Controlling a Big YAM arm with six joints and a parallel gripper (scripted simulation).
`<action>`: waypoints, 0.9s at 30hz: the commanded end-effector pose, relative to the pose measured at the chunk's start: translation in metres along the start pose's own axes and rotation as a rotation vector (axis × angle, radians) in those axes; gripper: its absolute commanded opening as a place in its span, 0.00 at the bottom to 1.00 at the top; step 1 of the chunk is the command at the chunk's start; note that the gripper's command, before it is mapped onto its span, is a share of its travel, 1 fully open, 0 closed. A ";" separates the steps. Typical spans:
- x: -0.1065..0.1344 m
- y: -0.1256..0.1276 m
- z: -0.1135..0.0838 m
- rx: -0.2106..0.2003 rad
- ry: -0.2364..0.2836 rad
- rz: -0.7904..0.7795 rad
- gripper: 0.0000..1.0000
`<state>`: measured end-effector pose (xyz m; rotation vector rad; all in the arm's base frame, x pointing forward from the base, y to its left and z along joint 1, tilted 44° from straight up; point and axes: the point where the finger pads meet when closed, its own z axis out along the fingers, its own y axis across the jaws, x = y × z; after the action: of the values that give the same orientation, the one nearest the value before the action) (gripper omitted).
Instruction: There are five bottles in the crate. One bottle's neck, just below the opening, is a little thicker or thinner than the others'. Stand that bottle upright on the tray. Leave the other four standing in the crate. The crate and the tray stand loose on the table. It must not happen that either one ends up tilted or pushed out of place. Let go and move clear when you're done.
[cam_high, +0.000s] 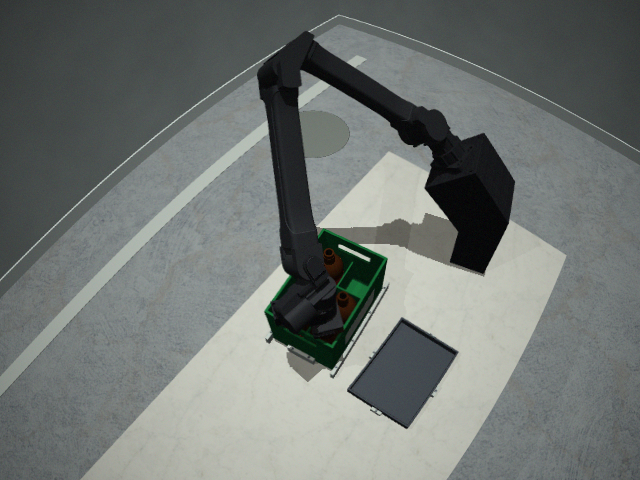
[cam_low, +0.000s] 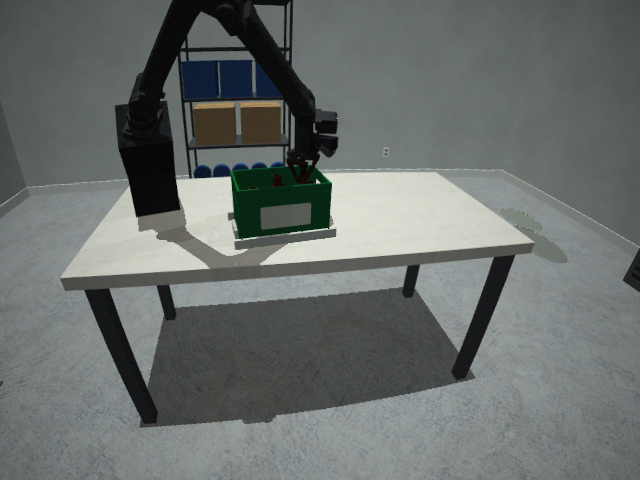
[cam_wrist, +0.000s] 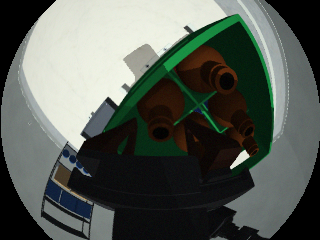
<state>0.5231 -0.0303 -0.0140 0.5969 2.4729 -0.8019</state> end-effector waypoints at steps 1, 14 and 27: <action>-0.004 -0.001 0.002 -0.002 -0.004 -0.001 0.61; -0.005 0.000 -0.005 -0.006 -0.007 -0.003 0.61; -0.009 0.006 -0.040 -0.020 -0.025 0.008 0.61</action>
<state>0.5158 -0.0249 -0.0048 0.5940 2.4869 -0.8157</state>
